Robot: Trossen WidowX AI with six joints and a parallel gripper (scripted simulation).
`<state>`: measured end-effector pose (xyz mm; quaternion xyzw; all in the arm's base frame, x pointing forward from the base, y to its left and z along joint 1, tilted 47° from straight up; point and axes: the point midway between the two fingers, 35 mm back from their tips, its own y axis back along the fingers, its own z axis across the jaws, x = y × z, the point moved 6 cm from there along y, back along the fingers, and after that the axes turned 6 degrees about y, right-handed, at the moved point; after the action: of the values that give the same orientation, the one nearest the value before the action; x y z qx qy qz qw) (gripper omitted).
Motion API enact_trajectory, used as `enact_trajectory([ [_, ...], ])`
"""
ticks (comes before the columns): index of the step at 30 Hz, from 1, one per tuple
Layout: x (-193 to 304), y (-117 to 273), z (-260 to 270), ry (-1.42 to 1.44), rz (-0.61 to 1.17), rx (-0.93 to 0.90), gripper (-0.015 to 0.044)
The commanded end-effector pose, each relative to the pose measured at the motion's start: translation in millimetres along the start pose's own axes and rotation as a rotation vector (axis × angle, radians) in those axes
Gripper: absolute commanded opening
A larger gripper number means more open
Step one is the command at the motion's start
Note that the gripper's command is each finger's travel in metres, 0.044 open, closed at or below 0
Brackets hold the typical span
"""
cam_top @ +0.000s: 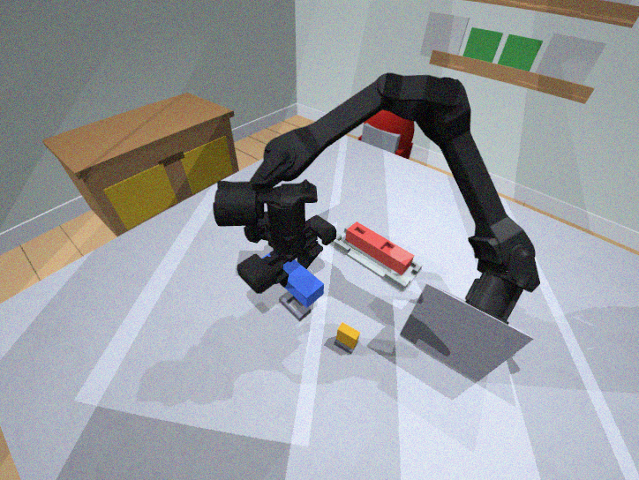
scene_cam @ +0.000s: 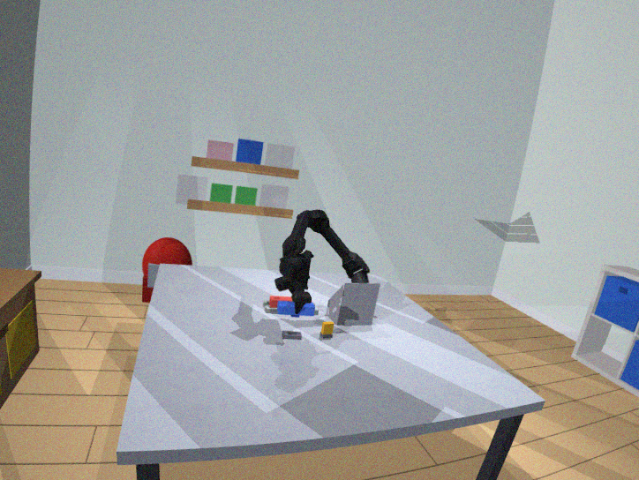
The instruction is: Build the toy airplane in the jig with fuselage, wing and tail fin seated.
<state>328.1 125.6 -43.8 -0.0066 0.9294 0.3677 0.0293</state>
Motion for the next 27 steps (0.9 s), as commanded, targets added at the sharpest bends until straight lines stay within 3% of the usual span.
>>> enact_trajectory([
  [1, -1, 17, -1, -0.011, -0.013, -0.012, 0.0],
  [9, 2, 41, -3, -0.013, -0.013, -0.008, 0.0],
  [27, -3, 39, -48, -0.225, -0.01, -0.029, 0.0],
])
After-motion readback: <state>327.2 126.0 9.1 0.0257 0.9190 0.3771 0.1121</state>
